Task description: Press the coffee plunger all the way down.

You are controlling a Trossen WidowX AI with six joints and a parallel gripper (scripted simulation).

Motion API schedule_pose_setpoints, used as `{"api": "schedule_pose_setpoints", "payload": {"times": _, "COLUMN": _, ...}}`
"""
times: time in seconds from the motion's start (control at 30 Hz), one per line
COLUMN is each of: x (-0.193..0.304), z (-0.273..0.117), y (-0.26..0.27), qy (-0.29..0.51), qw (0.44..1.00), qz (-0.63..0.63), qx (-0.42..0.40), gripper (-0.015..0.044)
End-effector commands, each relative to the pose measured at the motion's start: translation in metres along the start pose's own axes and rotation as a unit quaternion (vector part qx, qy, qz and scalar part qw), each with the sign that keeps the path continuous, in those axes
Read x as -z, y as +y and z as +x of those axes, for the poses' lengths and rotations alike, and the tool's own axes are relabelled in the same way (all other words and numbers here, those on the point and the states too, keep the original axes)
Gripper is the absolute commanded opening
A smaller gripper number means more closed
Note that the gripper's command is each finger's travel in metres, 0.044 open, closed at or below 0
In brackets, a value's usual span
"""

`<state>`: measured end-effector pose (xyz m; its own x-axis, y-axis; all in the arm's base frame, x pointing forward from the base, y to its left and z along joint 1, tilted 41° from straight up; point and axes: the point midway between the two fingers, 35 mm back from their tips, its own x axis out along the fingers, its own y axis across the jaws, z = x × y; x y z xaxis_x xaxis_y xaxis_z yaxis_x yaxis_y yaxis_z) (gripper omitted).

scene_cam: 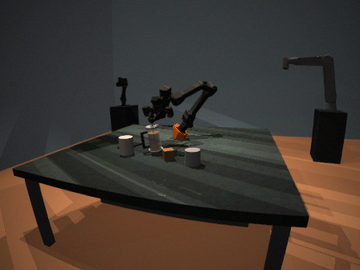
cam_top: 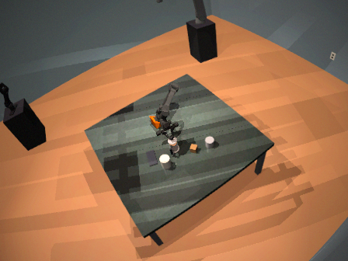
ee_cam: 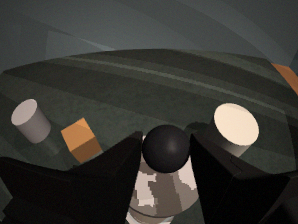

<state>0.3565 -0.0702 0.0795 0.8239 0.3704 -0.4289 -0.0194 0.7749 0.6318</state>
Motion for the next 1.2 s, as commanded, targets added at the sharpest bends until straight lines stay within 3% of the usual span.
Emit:
{"api": "schedule_pose_setpoints", "payload": {"times": 0.0, "x": 0.0037, "z": 0.0022, "y": 0.0001, "qy": 0.008, "qw": 1.0, "qz": 0.005, "qx": -0.002, "gripper": 0.0122}}
{"api": "schedule_pose_setpoints", "payload": {"times": 0.67, "x": 0.0001, "z": 0.0008, "y": -0.0006, "qy": 0.001, "qw": 1.0, "qz": 0.001, "qx": -0.001, "gripper": 0.0122}}
{"api": "schedule_pose_setpoints", "payload": {"times": 1.07, "x": 0.0001, "z": 0.0008, "y": -0.0006, "qy": 0.001, "qw": 1.0, "qz": 0.001, "qx": -0.001, "gripper": 0.0437}}
{"api": "schedule_pose_setpoints", "payload": {"times": 1.17, "x": 0.0001, "z": 0.0008, "y": -0.0006, "qy": 0.001, "qw": 1.0, "qz": 0.001, "qx": -0.001, "gripper": 0.044}}
